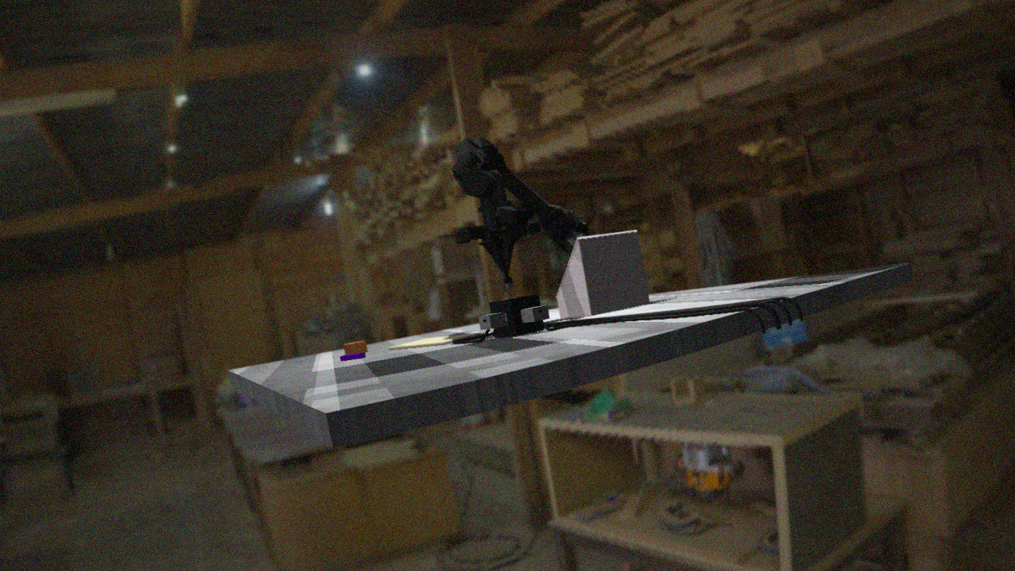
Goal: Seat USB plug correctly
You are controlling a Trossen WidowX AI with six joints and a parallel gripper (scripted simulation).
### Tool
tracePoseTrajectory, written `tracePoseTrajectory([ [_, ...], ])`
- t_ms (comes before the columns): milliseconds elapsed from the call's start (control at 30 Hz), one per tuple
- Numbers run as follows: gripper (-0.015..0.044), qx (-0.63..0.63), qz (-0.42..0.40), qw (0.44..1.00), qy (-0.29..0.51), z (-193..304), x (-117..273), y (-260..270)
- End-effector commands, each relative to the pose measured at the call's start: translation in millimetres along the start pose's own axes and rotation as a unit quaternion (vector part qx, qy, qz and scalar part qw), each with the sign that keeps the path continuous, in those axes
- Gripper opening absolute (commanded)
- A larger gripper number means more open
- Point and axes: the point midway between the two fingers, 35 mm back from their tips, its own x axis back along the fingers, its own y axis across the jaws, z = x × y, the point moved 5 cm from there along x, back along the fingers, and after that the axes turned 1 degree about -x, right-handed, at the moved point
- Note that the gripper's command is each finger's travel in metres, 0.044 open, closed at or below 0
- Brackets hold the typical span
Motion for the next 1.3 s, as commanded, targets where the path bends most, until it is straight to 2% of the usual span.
tracePoseTrajectory([
  [0,0.0,0.0,0.0,1.0,0.001,0.1,-0.4,0.0],
  [1267,0.0,0.009,0.0,1.0,0.009,1.5,-4.9,-0.5],
])
